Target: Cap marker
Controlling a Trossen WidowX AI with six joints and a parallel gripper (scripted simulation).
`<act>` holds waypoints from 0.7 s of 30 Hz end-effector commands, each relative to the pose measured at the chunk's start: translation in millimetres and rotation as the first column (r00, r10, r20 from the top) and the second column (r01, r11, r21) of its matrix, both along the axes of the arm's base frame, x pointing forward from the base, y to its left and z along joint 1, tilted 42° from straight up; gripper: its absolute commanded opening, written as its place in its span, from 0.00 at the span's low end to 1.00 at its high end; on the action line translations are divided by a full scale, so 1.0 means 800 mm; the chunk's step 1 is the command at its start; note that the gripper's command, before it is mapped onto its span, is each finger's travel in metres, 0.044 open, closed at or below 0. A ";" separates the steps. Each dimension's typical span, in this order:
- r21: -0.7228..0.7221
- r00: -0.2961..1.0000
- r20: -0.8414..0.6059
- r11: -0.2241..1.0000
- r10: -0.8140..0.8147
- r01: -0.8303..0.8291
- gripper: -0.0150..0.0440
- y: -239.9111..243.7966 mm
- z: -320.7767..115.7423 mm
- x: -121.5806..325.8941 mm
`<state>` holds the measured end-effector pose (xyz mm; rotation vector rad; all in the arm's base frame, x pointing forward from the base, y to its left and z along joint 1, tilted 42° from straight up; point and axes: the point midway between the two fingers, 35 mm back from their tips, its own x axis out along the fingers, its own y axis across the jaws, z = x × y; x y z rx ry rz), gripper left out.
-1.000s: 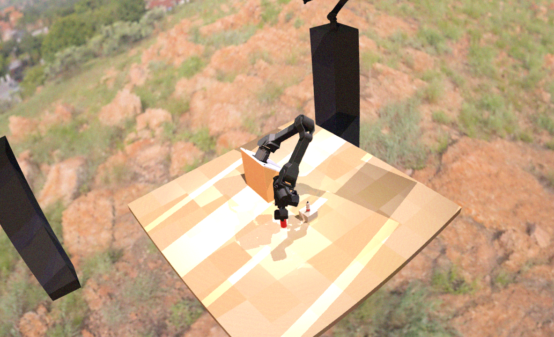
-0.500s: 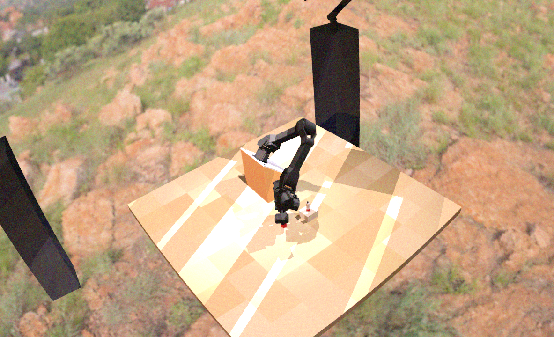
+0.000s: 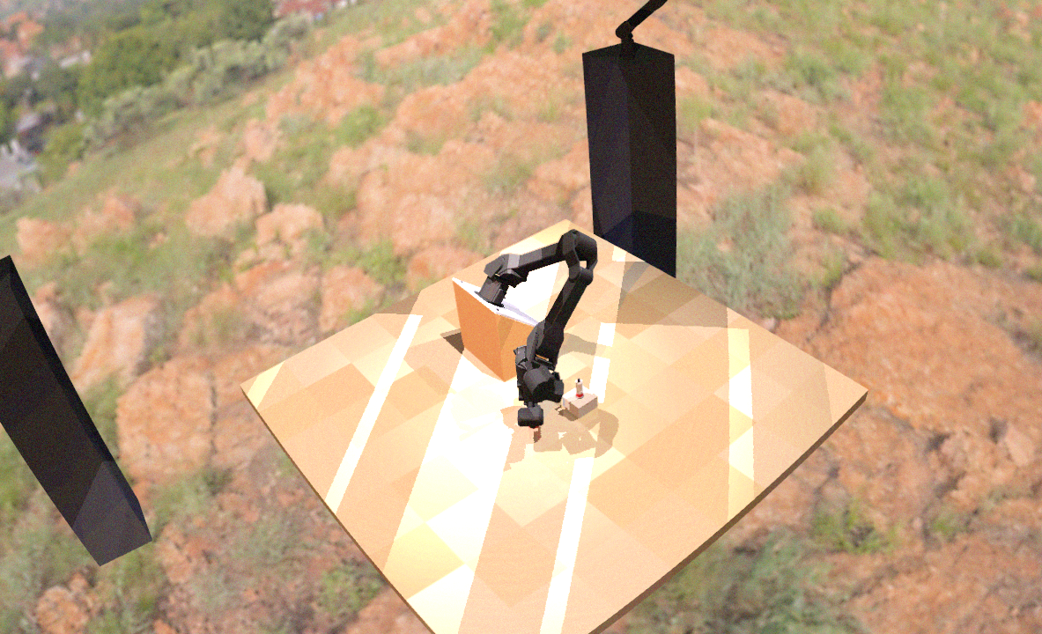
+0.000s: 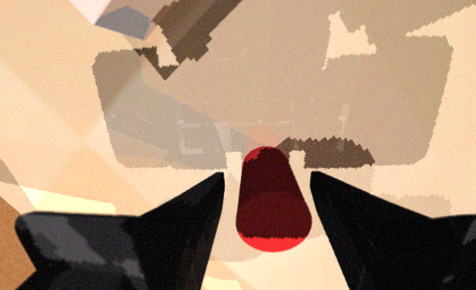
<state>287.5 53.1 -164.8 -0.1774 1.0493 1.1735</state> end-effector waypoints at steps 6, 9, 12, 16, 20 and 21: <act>0.003 1.000 0.000 1.000 -0.003 0.003 0.45 0.002 -0.001 0.000; 0.003 1.000 0.000 1.000 -0.003 0.003 0.42 0.002 -0.001 0.001; 0.003 1.000 0.000 1.000 -0.003 0.003 0.35 0.001 0.000 0.001; 0.002 1.000 0.001 1.000 -0.003 0.003 0.25 -0.008 0.009 0.002; 0.000 1.000 0.001 1.000 -0.003 0.003 0.25 -0.019 0.020 0.003; 0.000 1.000 0.001 1.000 -0.003 0.003 0.25 -0.022 0.023 0.003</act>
